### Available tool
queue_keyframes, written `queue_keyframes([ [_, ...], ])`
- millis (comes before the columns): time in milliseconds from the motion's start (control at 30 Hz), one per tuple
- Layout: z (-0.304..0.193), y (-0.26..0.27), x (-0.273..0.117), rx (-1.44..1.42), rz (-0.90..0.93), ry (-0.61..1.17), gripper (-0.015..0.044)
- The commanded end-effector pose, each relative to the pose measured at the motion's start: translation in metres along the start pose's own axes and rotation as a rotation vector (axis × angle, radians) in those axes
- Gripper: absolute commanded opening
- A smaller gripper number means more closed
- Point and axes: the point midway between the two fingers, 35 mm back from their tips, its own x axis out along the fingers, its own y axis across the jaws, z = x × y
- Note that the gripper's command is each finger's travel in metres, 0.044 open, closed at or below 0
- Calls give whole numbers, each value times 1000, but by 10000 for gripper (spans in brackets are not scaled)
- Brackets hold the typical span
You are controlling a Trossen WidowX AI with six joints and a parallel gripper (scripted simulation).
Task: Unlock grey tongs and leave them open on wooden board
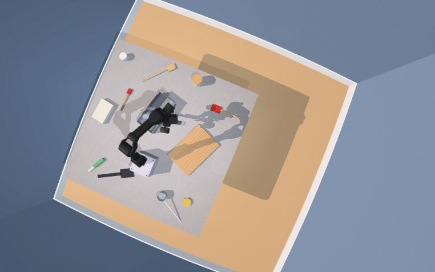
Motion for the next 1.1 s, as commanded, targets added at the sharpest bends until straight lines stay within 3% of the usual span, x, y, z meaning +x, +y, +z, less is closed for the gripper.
queue_keyframes([
  [0,18,-5,-6,-72,11,0,-150],
  [1067,130,-89,-16,-540,2,-12,-150],
])
